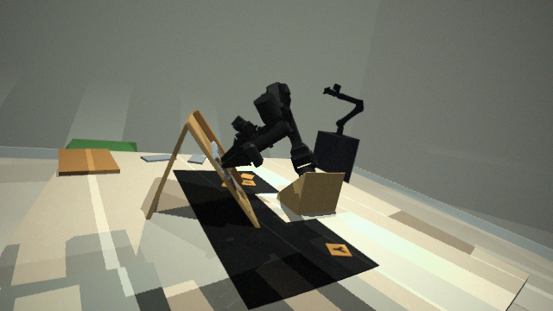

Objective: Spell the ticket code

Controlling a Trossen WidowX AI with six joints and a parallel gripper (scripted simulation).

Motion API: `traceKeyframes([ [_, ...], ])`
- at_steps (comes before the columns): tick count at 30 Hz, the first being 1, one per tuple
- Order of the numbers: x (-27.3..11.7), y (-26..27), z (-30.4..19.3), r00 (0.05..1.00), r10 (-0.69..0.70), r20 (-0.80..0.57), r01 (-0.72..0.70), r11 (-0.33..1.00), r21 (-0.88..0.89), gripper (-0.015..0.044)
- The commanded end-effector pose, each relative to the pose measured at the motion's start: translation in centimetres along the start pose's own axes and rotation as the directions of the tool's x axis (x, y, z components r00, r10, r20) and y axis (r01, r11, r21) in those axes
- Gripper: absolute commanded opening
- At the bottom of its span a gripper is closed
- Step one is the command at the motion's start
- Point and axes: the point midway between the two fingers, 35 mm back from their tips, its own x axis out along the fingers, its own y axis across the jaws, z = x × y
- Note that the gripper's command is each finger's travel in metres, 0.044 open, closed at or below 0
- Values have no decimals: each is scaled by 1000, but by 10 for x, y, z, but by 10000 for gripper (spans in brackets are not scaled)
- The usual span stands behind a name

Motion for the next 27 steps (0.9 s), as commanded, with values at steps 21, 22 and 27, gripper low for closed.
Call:
traceKeyframes([
  [21, 0, -14, -2, 1000, 3, -3, -3, 1000, -6, 0],
  [22, 0, -14, -2, 1000, 3, -3, -3, 1000, -6, 0],
  [27, 0, -17, -2, 1000, 3, -3, -3, 1000, -6, 0],
])
